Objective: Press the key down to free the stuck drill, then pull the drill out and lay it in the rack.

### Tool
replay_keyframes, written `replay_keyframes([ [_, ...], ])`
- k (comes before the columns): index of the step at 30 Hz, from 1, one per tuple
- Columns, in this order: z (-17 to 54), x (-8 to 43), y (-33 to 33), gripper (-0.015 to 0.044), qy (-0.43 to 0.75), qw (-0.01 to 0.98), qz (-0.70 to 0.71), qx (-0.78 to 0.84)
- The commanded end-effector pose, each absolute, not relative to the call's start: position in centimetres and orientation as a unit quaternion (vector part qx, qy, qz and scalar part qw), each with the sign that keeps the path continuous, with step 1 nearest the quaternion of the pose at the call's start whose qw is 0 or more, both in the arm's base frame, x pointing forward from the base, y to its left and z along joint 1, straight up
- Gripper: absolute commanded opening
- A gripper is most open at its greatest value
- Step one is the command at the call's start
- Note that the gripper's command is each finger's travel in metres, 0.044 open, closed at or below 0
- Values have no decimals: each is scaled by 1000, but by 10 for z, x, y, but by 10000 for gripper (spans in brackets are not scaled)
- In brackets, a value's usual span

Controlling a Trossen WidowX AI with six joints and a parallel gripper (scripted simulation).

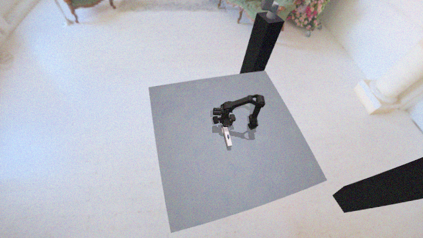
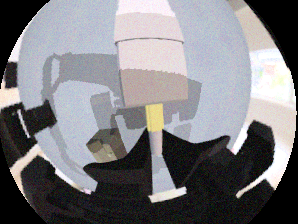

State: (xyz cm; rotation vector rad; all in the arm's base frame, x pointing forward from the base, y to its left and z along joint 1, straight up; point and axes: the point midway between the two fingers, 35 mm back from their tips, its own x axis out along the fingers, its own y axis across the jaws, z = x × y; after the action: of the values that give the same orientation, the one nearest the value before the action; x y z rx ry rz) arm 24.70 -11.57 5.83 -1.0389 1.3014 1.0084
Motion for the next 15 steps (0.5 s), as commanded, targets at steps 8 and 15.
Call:
replay_keyframes([
  [8, 61, 244, -132, 0, 554, 561, 427, -444],
  [15, 61, 241, -144, 0, 554, 560, 427, -444],
])
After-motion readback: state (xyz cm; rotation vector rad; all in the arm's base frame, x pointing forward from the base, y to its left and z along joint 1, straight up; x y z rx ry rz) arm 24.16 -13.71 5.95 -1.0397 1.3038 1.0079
